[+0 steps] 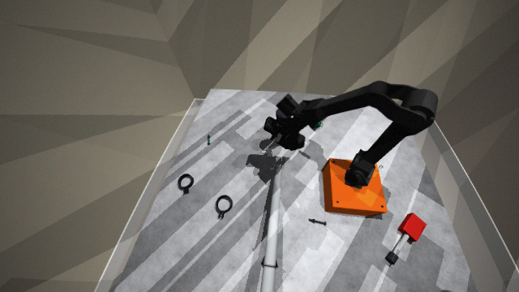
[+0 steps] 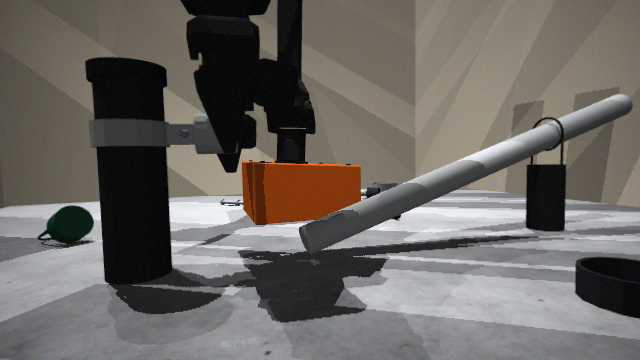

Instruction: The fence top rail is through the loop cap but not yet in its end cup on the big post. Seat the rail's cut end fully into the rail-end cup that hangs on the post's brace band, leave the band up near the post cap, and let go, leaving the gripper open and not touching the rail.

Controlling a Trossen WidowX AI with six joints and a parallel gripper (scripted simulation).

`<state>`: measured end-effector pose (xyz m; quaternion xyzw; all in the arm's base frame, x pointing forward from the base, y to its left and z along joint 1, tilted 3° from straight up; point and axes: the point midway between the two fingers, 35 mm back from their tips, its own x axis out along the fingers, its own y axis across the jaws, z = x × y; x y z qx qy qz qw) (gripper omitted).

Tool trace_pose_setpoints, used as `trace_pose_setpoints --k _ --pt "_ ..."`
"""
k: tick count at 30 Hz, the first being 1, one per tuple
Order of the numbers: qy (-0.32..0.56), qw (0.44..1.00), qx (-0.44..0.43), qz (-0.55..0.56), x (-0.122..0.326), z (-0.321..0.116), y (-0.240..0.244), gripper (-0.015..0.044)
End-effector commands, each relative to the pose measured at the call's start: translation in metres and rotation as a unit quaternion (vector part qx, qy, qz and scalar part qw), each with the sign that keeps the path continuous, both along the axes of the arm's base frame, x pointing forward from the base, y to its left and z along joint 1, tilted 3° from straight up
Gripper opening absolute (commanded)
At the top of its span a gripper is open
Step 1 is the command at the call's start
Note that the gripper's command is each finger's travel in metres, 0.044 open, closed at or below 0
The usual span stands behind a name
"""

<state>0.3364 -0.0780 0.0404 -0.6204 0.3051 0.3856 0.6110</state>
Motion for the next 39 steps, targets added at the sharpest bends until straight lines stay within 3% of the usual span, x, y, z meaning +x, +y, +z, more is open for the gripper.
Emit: trace_pose_setpoints --k 1,39 --pt "0.001 1.0 -0.001 0.021 -0.0053 -0.001 -0.0015 0.0" --pt "0.0 0.999 -0.001 0.046 -0.01 -0.0012 -0.0023 0.0"
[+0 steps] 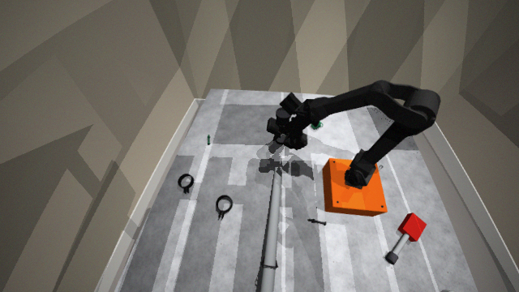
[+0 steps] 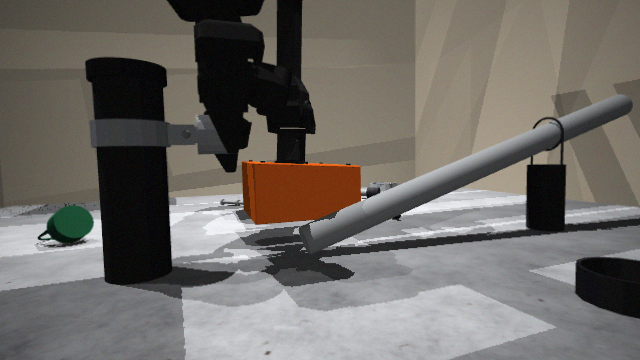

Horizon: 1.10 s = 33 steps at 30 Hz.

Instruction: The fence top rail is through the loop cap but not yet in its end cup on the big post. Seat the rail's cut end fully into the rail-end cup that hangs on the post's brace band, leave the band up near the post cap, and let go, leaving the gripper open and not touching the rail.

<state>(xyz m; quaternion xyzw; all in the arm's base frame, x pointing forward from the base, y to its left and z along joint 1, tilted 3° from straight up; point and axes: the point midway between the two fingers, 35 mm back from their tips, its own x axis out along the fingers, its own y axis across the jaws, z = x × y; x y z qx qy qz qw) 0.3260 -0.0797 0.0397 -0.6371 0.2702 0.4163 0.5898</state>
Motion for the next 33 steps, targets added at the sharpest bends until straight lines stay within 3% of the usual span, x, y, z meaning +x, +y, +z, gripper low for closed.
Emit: trace_pose_setpoints --k 1,9,26,33 --pt "0.0 1.0 0.0 0.0 0.0 0.0 0.0 0.0" --pt "0.0 1.0 0.0 0.0 0.0 0.0 0.0 0.0" --pt "0.001 1.0 0.0 -0.001 -0.002 0.019 0.017 0.044" --pt "0.002 1.0 0.001 -0.001 -0.009 0.041 0.037 0.044"
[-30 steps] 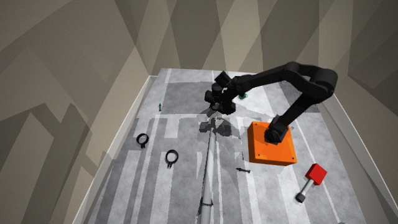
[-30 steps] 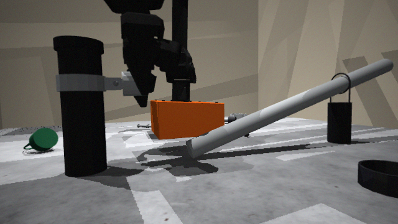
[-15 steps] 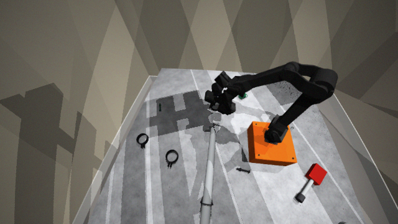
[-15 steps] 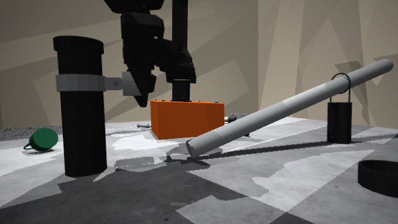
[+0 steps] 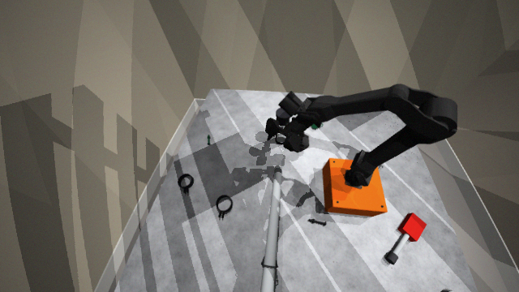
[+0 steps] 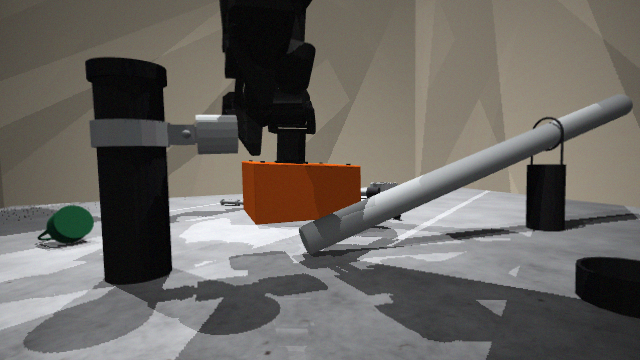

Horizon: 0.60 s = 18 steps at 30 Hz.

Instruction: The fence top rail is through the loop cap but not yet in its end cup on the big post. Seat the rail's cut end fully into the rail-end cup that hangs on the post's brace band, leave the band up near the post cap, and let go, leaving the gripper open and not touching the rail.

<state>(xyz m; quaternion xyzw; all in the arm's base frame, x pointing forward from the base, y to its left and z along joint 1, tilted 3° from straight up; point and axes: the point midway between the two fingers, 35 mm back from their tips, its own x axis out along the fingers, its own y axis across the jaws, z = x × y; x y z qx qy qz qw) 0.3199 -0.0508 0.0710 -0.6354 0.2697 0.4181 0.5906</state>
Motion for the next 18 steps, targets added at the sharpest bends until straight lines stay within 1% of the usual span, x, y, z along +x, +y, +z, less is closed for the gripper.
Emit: trace_pose_setpoints --k 1,4,5,10,14,18 --pt "0.0 1.0 -0.001 -0.002 -0.003 0.011 0.009 0.044" --pt "-0.001 1.0 0.003 -0.004 -0.001 0.007 0.007 0.044" --pt "0.002 1.0 0.013 -0.02 -0.001 0.01 0.01 0.044" --pt "0.035 0.978 0.11 -0.173 -0.005 0.034 0.039 0.044" --pt "0.062 0.935 0.186 -0.296 -0.012 0.055 0.063 0.044" --pt "0.085 0.869 0.255 -0.415 -0.022 0.075 0.085 0.044"
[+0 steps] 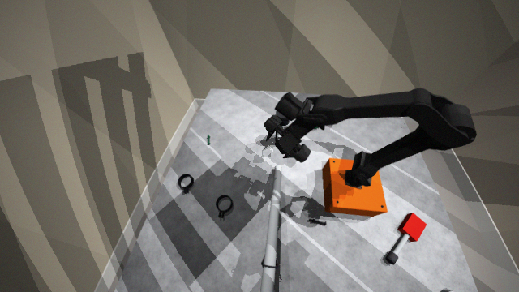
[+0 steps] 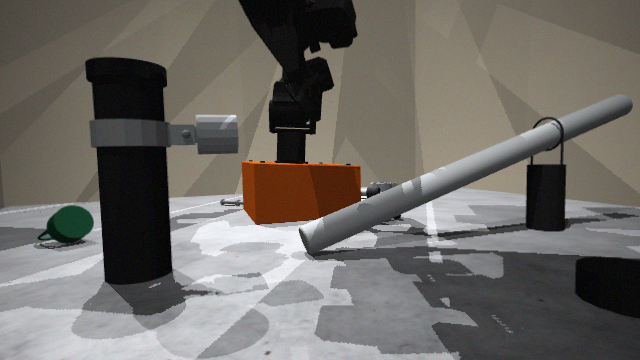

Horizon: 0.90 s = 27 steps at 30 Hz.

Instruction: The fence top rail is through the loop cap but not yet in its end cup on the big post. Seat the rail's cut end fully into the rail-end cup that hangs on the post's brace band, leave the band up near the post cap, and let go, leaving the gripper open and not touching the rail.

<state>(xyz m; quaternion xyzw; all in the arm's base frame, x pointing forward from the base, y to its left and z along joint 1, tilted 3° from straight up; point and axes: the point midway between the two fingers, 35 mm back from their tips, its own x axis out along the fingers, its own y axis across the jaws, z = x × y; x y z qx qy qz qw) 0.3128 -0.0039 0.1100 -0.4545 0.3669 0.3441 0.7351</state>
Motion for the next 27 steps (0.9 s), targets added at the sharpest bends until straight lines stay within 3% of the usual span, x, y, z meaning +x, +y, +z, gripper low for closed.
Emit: trace_pose_setpoints --k 1,9,27 --pt "0.05 0.957 0.144 -0.245 -0.018 0.04 0.043 0.044" --pt "0.082 0.879 0.239 -0.403 -0.037 0.066 0.067 0.044" --pt "0.084 0.876 0.243 -0.409 -0.038 0.067 0.068 0.044"
